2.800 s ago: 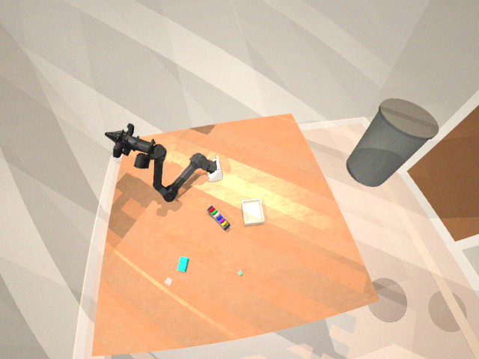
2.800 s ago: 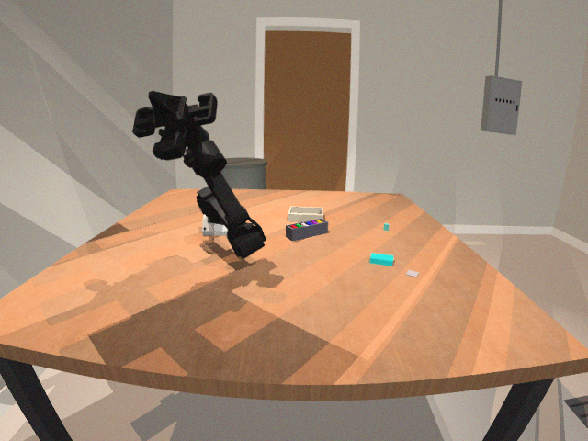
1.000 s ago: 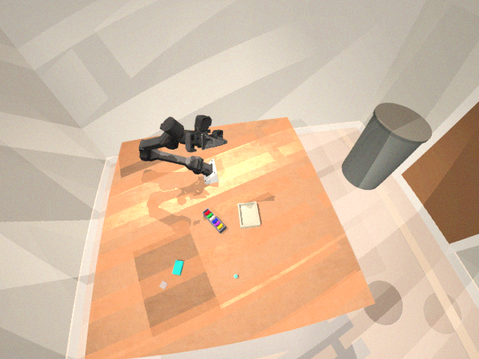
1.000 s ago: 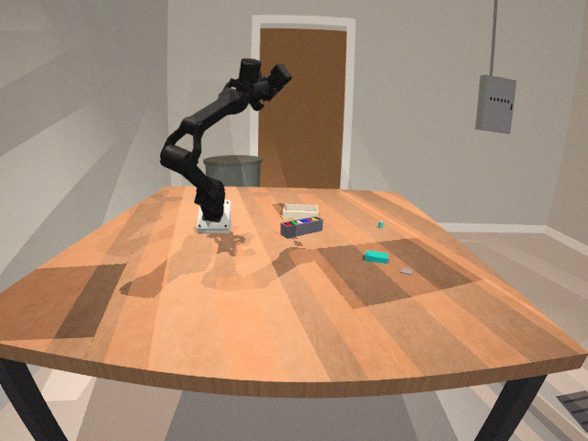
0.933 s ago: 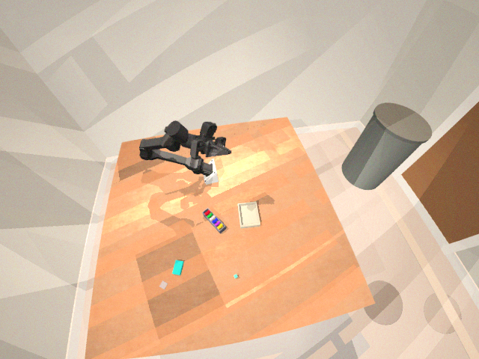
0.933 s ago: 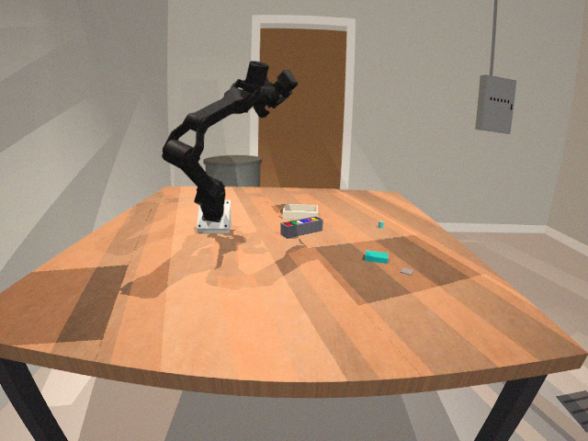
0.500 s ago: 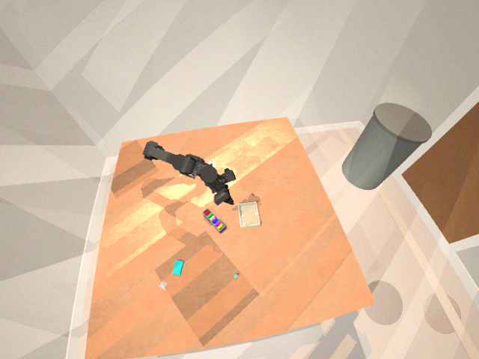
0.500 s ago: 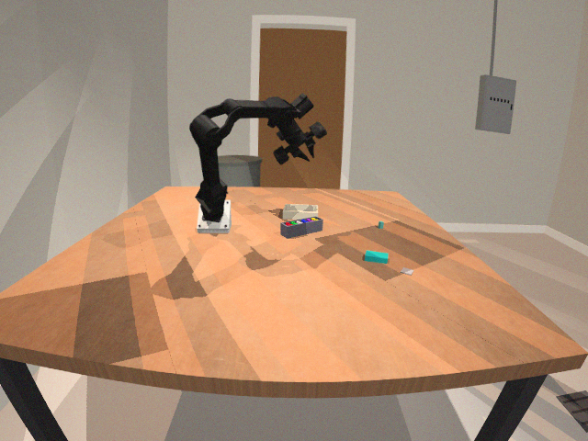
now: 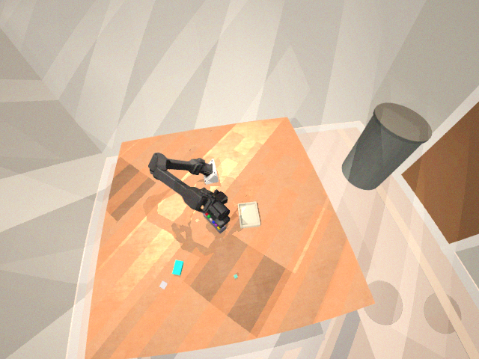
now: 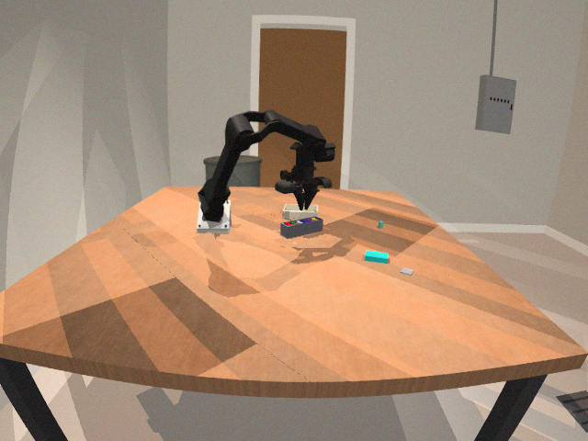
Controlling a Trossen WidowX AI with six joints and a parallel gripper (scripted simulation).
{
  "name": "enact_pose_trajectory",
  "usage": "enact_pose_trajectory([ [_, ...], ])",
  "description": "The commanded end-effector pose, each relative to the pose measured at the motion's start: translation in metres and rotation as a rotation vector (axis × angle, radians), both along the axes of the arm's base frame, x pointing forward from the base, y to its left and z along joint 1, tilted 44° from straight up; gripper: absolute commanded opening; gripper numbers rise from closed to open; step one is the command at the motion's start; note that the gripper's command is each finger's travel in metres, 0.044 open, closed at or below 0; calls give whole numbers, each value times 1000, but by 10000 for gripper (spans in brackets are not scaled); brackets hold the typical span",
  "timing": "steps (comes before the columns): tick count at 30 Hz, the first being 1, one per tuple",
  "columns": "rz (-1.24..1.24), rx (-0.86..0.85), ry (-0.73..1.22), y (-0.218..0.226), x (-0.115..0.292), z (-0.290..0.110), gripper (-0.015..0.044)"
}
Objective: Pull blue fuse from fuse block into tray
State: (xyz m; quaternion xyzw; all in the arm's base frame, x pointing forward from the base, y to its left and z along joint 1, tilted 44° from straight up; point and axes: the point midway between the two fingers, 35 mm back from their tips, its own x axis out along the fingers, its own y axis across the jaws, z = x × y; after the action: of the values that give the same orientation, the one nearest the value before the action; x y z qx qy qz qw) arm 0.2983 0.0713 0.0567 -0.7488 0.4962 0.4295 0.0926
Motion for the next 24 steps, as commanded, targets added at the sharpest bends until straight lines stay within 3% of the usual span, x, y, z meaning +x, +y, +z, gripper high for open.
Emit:
enact_pose_trajectory([
  [1, 9, -21, 19, -4, 4, 4, 74],
  [24, 9, -22, 19, -17, 8, -10, 74],
])
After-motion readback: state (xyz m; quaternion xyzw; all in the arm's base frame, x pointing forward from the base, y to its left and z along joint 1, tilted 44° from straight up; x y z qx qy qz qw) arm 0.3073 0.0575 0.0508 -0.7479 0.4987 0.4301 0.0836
